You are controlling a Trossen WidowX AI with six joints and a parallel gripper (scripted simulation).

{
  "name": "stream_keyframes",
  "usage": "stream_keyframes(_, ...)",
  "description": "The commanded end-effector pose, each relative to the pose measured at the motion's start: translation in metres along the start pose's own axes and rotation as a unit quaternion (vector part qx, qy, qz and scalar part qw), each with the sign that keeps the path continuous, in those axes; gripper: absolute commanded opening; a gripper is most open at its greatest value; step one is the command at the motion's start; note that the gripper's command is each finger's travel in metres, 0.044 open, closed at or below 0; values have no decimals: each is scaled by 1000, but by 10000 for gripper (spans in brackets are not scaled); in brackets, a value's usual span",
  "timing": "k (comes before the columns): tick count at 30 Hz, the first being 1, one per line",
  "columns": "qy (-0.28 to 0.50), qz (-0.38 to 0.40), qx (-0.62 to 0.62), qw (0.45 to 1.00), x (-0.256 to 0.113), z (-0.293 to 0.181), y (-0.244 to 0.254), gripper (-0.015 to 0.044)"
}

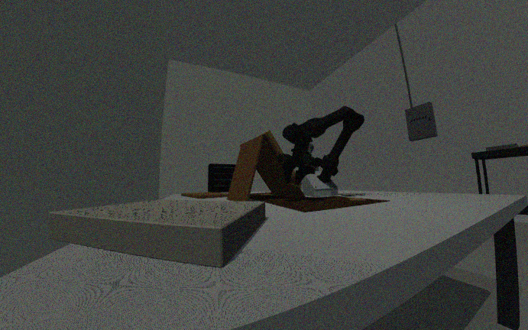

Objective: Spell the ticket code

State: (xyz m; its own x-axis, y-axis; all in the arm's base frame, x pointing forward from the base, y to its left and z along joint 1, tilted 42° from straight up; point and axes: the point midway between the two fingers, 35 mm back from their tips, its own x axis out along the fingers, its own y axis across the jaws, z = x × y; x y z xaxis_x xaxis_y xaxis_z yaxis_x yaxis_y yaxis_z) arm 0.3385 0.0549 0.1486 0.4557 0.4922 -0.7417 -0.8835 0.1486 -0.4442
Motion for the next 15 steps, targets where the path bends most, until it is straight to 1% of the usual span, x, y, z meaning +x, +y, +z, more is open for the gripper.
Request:
stream_keyframes(1, 12, -26, 10, 1000, -7, -2, -11, 0)
stream_keyframes(15, 39, -94, 49, 994, -25, -11, -40, 0)
